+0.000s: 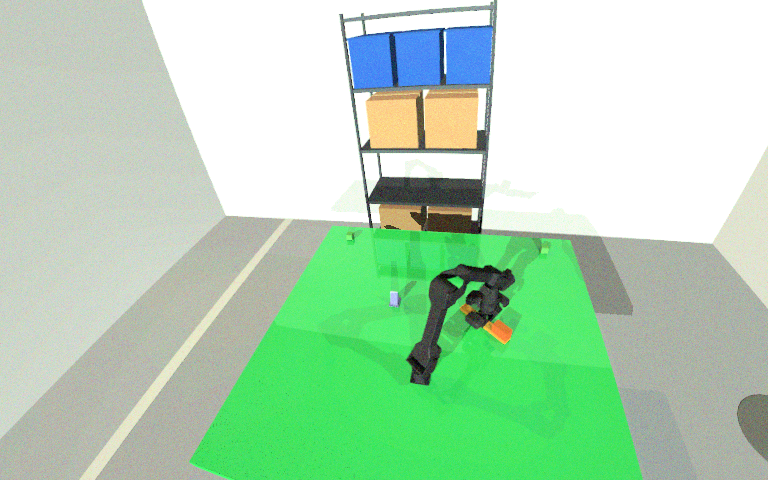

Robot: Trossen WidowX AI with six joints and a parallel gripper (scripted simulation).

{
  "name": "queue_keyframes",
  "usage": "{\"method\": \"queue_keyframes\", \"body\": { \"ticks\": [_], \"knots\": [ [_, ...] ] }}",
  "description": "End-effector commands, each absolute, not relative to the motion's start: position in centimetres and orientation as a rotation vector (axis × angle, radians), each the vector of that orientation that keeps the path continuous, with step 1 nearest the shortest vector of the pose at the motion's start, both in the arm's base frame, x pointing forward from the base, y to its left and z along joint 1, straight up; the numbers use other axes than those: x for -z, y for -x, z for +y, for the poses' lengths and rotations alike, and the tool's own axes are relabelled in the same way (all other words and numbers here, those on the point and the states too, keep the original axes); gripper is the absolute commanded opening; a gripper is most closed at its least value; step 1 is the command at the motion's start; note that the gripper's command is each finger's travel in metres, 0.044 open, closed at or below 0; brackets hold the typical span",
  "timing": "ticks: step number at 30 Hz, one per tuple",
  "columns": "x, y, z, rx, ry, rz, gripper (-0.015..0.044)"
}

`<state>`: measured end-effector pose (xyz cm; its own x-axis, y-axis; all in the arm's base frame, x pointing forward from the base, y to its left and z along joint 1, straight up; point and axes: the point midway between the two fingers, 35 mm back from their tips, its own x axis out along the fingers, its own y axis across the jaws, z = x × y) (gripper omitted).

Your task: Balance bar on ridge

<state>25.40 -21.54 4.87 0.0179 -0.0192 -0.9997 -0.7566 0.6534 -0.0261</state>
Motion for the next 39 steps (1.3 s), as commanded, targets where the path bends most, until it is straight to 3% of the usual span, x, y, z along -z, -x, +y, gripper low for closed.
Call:
{"method": "queue_keyframes", "body": {
  "ticks": [1, 6, 11, 39],
  "knots": [
    [-4.9, -25.4, -21.5, -0.65, 0.689, 1.456, 0.0144],
    [-4.9, -25.4, -21.5, -0.65, 0.689, 1.456, 0.0111],
    [-5.7, -25.5, -21.6, -0.65, 0.689, 1.456, 0.0],
    [-12.9, -25.6, -21.7, -0.651, 0.691, 1.453, 0.0]
  ]
}}
